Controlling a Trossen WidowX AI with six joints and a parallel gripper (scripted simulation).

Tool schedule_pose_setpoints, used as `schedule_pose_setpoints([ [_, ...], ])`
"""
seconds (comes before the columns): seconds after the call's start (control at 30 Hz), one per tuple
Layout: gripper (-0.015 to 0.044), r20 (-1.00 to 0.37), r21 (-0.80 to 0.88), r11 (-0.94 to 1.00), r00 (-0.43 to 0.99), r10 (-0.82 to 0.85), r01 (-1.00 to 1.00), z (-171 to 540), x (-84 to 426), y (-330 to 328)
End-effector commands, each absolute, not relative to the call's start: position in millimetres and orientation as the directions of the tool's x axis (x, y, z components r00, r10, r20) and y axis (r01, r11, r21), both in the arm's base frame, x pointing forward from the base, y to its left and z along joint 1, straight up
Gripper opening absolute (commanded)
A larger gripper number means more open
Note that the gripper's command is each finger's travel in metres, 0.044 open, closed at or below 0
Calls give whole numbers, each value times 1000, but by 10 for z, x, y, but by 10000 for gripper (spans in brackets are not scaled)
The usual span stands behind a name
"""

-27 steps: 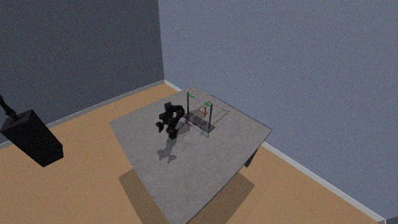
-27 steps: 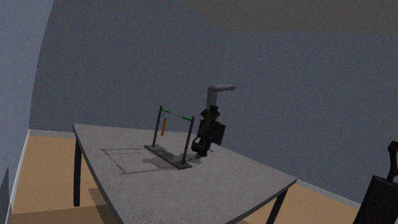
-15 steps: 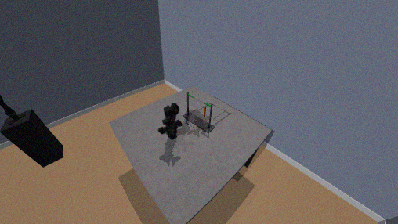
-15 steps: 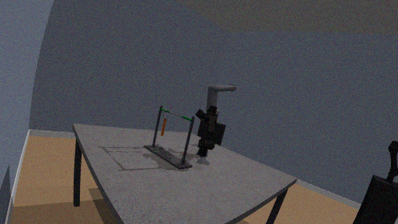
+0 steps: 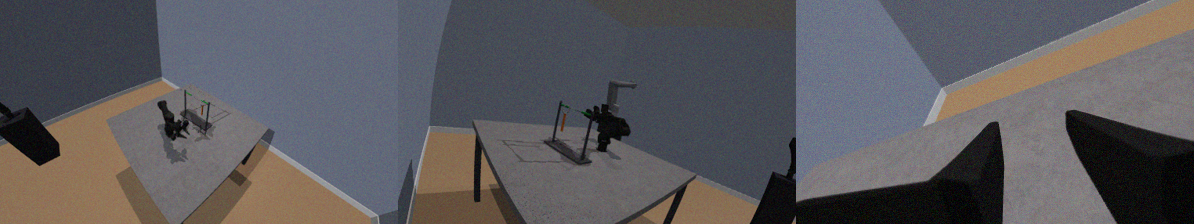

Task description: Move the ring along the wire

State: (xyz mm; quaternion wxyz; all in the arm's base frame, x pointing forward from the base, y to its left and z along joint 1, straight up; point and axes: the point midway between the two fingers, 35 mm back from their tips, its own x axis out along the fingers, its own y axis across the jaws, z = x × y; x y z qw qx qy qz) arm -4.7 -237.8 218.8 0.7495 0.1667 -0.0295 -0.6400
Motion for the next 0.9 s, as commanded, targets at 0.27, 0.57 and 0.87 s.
schedule_pose_setpoints([
  [0.27,160,-184,189,660,687,-703,727,1697,1060,-2353],
  [0.57,160,-173,108,923,921,-349,370,1350,1764,-1849],
  [0.87,160,-149,13,999,988,48,-46,1060,2140,-1081],
])
